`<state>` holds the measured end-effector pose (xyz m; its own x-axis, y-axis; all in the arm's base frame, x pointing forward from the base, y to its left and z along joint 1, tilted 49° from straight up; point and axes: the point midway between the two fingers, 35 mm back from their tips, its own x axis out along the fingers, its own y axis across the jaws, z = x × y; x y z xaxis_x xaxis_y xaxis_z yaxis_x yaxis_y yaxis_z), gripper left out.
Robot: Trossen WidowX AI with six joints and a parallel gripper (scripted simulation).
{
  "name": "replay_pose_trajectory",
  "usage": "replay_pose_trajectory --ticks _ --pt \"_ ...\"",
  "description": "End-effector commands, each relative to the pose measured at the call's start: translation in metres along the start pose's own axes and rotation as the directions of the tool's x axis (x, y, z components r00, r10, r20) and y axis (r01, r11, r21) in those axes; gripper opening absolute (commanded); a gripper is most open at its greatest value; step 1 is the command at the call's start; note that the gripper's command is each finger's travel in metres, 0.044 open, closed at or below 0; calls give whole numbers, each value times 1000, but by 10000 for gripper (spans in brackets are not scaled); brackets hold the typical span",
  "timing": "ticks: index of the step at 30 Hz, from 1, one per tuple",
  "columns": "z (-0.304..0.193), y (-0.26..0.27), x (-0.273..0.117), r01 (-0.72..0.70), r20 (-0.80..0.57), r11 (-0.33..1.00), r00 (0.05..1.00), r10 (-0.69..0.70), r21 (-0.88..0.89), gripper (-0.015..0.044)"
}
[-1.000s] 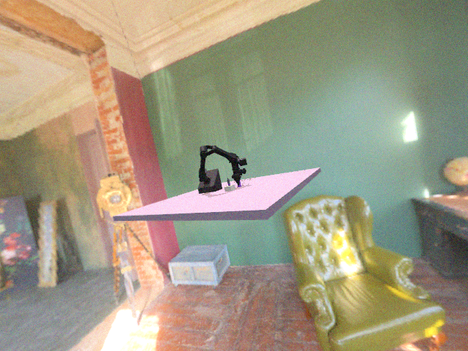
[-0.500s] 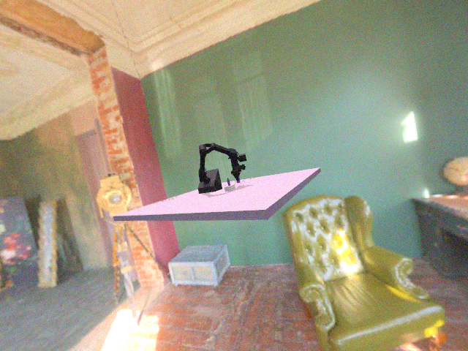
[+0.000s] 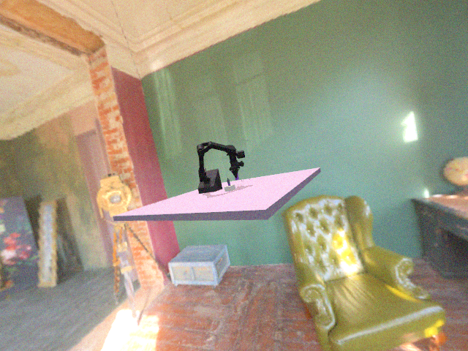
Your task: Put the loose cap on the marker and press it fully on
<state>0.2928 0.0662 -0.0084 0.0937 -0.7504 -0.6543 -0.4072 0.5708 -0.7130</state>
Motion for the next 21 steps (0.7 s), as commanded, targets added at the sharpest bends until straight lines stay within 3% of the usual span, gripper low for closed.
replay_pose_trajectory --ticks 1,21 --pt "-3 -17 -10 -2 9 1000 1000 2 6 0" --pt "-34 -84 -42 -1 7 1000 1000 1 5 0"
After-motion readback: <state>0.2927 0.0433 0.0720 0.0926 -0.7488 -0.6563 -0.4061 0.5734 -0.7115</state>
